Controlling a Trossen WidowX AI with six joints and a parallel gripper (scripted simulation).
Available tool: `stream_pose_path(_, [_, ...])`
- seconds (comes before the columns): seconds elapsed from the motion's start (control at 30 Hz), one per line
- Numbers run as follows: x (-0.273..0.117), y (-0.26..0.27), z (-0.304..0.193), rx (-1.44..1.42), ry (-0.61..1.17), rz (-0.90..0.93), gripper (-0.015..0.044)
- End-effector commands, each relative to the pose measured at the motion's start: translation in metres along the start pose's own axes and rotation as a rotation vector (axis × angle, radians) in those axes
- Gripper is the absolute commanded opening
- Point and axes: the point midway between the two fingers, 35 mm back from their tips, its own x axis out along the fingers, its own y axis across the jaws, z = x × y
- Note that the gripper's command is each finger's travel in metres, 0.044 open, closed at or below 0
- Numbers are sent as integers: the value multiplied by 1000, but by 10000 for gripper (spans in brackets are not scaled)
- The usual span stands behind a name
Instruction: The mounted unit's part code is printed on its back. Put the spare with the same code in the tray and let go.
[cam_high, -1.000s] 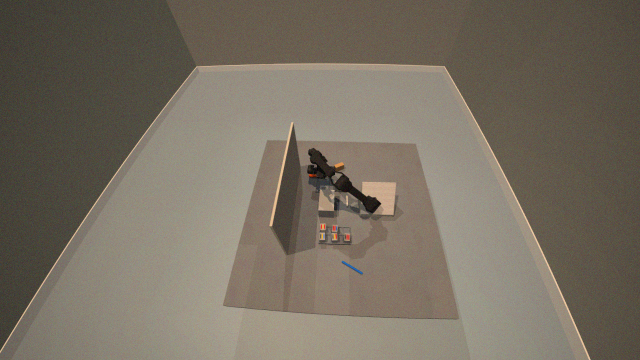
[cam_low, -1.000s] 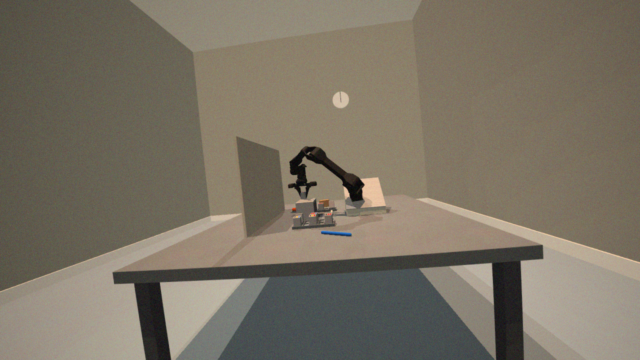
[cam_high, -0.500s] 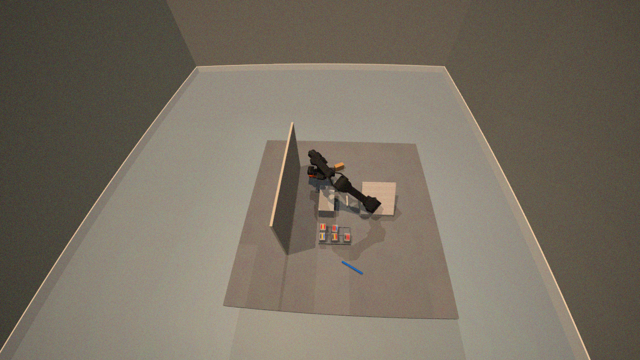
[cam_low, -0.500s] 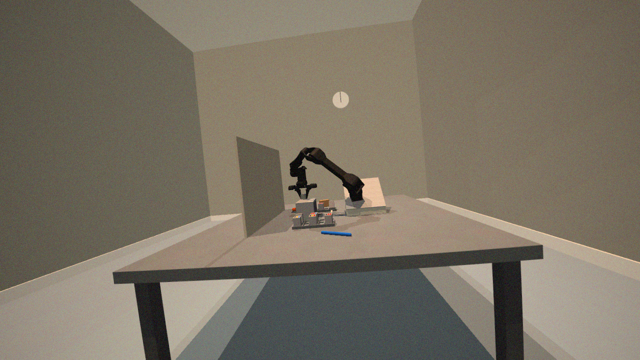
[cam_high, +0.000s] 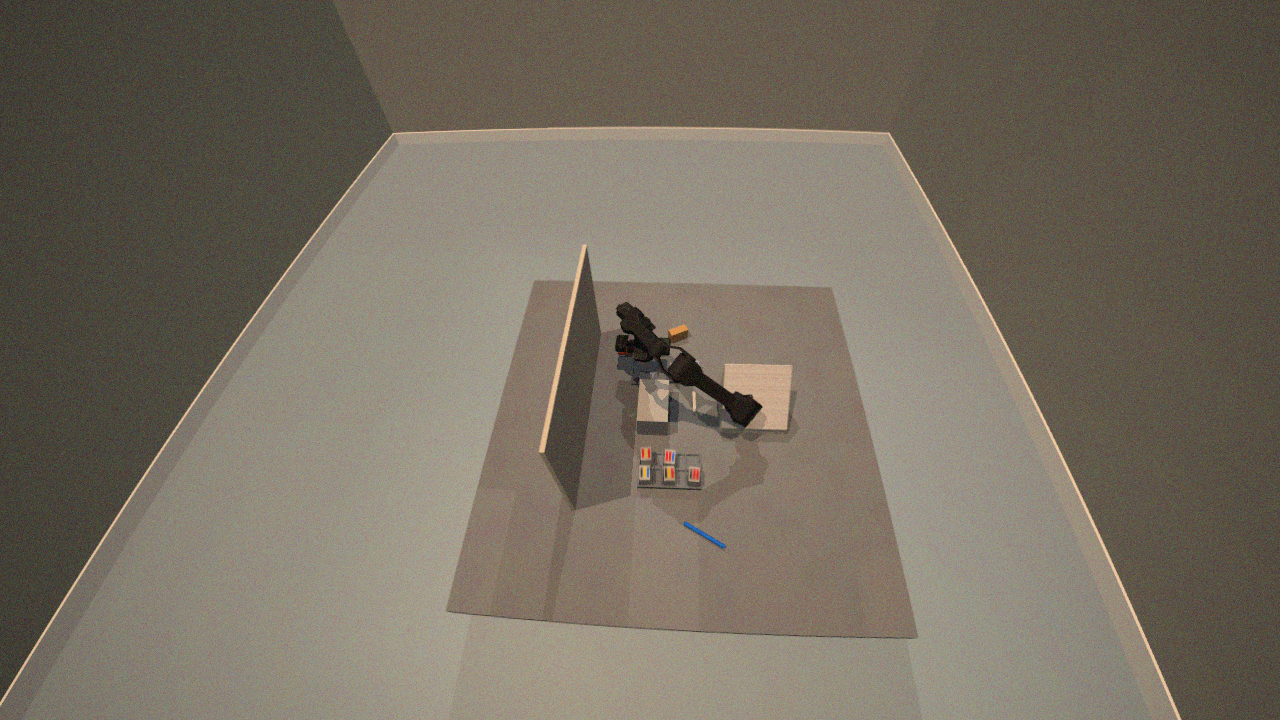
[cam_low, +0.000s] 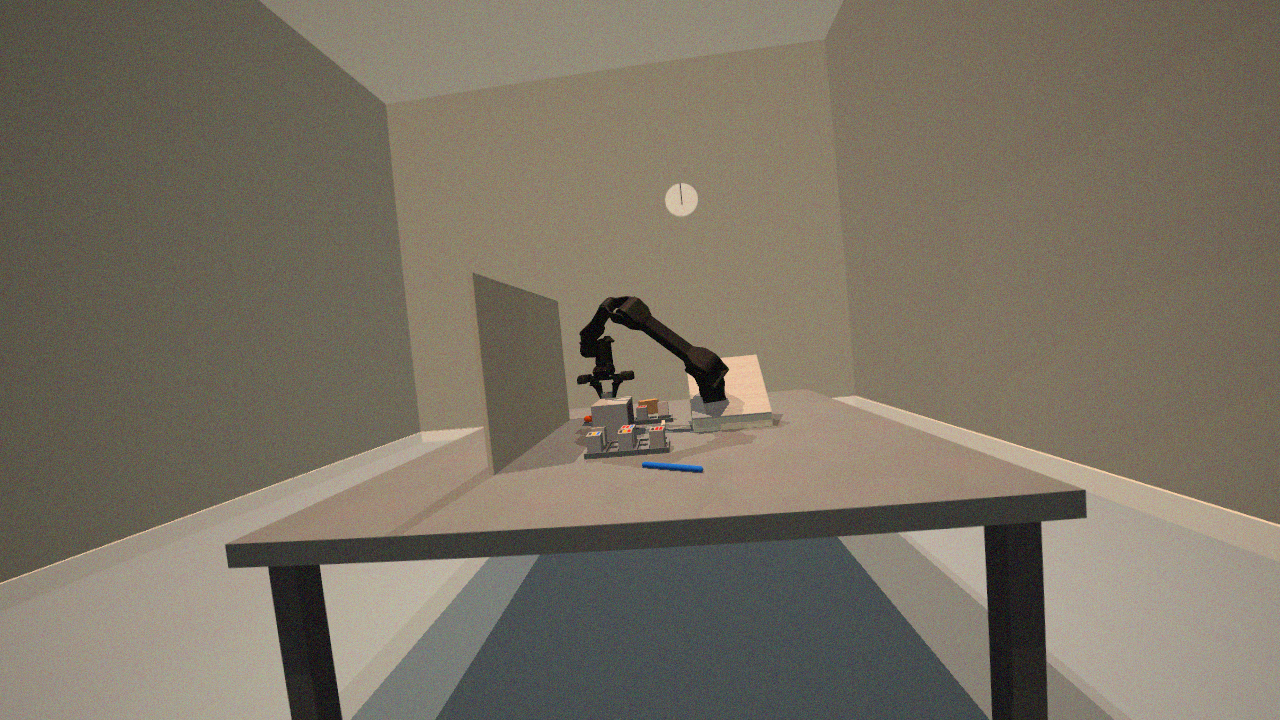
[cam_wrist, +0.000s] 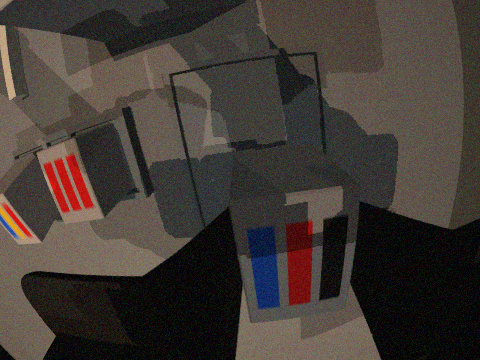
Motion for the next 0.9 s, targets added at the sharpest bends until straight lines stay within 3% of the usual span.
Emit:
stream_pose_path(0.0, [6, 0, 2, 4, -7, 0, 0])
stream_pose_path(0.87, [28, 2, 3, 4, -9, 1, 0])
